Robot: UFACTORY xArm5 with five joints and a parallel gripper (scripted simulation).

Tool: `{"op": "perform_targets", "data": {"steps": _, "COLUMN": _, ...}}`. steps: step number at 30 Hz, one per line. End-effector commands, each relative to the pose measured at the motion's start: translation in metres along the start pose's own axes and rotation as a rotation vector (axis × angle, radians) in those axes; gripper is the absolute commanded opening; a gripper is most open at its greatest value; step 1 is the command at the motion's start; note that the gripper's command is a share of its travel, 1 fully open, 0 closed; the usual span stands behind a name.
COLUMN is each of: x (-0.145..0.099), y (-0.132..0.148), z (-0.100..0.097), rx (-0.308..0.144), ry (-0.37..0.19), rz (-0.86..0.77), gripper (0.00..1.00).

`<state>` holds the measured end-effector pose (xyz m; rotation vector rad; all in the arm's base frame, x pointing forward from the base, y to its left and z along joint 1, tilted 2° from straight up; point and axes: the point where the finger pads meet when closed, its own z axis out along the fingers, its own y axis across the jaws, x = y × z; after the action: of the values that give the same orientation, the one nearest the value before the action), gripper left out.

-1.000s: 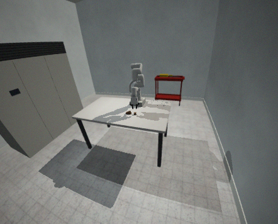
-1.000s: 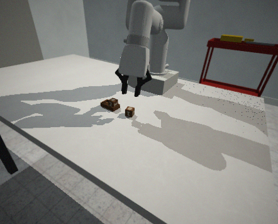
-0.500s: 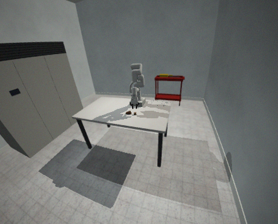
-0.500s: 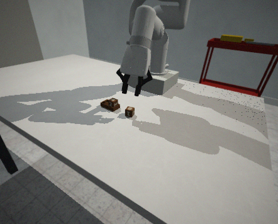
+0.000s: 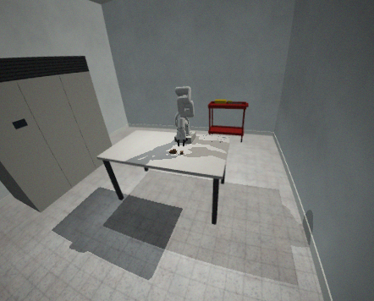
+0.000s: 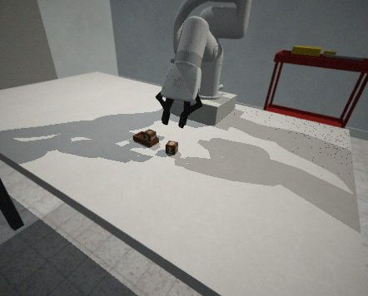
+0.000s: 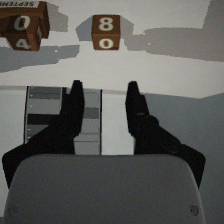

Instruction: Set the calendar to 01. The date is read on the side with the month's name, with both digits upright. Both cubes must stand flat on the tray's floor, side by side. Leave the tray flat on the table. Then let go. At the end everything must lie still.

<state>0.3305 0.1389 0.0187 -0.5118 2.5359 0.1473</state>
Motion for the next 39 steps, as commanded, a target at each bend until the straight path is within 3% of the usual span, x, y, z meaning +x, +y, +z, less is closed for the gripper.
{"op": "perform_targets", "data": {"steps": 1, "x": -0.001, "y": 0.0, "z": 0.0, "rx": 0.0, "ry": -0.009, "rz": 0.0, "gripper": 0.47}}
{"op": "perform_targets", "data": {"steps": 28, "x": 0.003, "y": 0.0, "z": 0.006, "rx": 0.0, "ry": -0.009, "rz": 0.0, "gripper": 0.47}}
{"op": "perform_targets", "data": {"steps": 39, "x": 0.012, "y": 0.0, "z": 0.019, "rx": 0.0, "ry": -0.009, "rz": 0.0, "gripper": 0.47}}
